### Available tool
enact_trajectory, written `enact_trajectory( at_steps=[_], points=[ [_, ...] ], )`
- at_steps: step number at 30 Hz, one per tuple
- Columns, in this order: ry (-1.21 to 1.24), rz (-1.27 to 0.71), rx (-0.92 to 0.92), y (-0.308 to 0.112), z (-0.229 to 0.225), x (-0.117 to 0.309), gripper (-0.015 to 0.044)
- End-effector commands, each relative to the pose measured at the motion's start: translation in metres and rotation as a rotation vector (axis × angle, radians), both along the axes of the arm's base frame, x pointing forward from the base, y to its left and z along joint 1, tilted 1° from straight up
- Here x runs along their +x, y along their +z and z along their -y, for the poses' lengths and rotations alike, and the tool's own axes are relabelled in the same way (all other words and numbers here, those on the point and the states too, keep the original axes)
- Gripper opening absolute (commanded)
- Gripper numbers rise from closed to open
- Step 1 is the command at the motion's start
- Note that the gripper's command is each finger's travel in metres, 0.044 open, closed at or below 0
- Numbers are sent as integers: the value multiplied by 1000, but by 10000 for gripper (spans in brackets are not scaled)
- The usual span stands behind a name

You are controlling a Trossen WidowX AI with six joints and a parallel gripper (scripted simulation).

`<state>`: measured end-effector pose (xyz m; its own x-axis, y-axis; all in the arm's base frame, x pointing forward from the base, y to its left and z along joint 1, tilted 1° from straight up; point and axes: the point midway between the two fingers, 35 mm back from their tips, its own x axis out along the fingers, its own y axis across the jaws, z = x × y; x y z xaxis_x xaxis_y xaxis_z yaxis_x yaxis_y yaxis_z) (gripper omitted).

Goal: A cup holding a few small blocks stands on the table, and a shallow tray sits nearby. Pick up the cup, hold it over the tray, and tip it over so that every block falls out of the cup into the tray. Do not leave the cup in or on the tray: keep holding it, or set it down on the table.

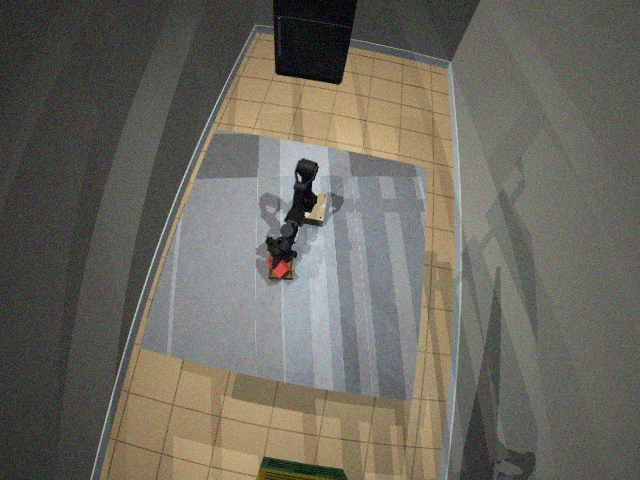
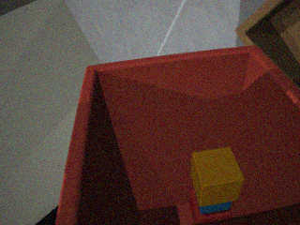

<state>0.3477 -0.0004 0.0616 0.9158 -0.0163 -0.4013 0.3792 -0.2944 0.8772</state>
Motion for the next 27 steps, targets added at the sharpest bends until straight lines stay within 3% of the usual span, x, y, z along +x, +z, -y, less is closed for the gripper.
enact_trajectory(
  at_steps=[1,27],
  points=[
    [-40,7,85,1,0,2,0],
    [-266,17,606,0,0,4,0]
  ],
)
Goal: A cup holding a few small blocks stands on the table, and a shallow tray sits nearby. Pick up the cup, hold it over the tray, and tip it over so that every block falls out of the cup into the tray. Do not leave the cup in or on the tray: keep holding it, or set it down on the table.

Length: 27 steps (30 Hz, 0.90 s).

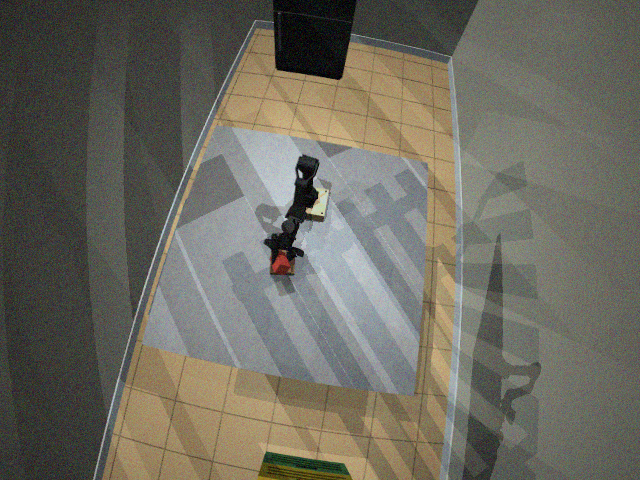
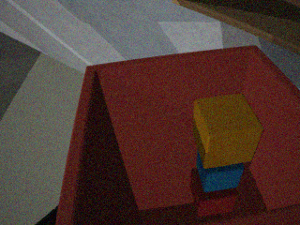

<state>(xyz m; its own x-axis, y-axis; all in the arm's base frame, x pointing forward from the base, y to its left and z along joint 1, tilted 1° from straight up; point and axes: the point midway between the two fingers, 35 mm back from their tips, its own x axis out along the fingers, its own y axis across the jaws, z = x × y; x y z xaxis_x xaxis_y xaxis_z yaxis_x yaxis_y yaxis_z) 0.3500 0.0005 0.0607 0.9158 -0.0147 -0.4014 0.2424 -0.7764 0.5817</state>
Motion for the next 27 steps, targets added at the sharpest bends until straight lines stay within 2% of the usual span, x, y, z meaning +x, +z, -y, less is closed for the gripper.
enact_trajectory(
  at_steps=[1,22,27],
  points=[
    [-41,7,84,1,0,2,0],
    [-223,15,502,0,0,4,0],
    [-228,15,515,0,0,4,0]
  ],
)
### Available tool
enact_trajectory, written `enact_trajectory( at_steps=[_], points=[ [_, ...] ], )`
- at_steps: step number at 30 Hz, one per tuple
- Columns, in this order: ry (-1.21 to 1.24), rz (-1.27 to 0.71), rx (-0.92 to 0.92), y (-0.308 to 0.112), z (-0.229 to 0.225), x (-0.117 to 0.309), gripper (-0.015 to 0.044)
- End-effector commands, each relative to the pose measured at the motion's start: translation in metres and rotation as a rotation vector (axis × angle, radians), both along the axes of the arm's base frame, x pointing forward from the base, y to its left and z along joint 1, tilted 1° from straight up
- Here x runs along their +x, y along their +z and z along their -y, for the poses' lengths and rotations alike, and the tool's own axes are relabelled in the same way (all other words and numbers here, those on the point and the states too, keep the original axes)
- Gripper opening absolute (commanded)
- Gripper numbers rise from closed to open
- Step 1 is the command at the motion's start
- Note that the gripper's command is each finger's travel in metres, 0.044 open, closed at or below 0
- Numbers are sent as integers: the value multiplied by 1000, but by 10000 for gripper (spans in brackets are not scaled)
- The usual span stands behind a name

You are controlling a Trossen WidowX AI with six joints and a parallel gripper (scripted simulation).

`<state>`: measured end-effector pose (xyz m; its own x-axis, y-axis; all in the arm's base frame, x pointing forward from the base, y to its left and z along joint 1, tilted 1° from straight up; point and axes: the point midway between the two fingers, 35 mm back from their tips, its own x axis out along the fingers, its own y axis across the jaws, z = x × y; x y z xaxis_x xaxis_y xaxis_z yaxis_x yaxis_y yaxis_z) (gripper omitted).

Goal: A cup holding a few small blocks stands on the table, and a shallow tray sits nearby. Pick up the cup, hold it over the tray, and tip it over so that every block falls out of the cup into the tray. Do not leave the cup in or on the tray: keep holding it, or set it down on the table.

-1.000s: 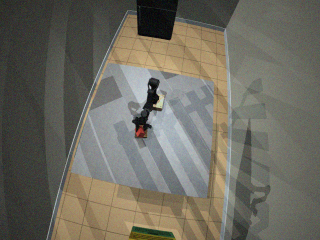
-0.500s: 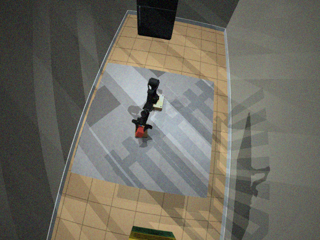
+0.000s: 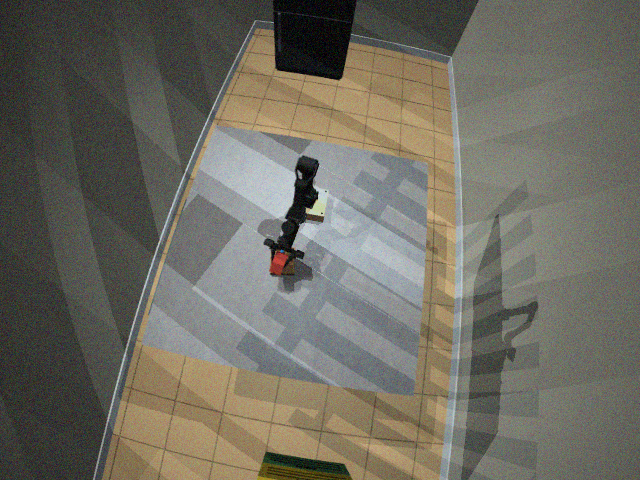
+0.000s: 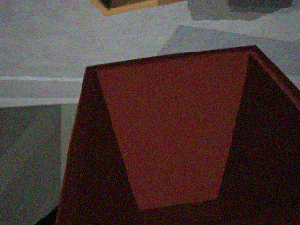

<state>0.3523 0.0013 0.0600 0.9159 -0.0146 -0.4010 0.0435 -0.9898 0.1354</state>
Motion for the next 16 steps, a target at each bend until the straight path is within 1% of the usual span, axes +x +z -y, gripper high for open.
enact_trajectory(
  at_steps=[1,16],
  points=[
    [-13,6,20,1,0,2,0],
    [-11,90,20,0,0,1,0]
  ],
)
